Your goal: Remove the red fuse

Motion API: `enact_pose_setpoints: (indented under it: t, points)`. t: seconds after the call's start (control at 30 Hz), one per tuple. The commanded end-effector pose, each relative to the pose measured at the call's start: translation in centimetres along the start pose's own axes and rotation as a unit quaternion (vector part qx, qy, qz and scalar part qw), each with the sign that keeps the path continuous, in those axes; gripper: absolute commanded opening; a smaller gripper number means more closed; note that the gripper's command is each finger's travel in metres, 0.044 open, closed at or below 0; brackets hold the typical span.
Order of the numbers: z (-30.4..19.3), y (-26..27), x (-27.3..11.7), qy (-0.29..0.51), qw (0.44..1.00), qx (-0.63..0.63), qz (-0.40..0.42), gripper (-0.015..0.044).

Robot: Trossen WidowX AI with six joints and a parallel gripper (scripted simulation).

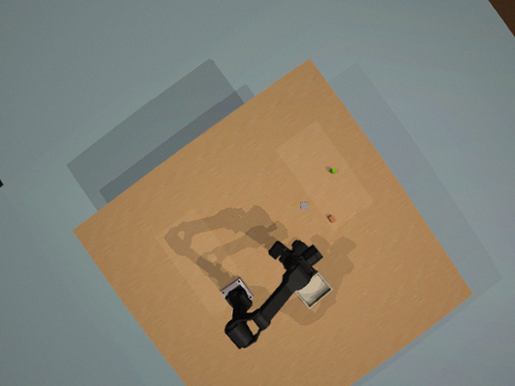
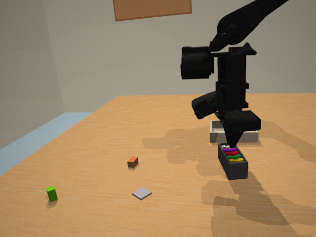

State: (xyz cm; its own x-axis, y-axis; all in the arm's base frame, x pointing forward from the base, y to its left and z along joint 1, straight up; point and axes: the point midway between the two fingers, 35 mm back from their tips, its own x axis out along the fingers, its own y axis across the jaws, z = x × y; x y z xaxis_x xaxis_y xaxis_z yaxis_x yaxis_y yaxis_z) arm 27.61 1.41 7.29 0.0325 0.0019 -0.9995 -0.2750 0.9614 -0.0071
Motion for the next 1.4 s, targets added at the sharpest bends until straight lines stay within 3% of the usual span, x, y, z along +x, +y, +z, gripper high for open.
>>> enact_pose_setpoints:
  t: [0.0, 1.37]
  points:
    - [-0.2, -0.1, 0.5, 0.003, 1.000, -0.001, -0.002, 0.0063]
    - [-0.1, 0.0, 2.1, 0.002, 1.000, 0.001, 0.000, 0.0049]
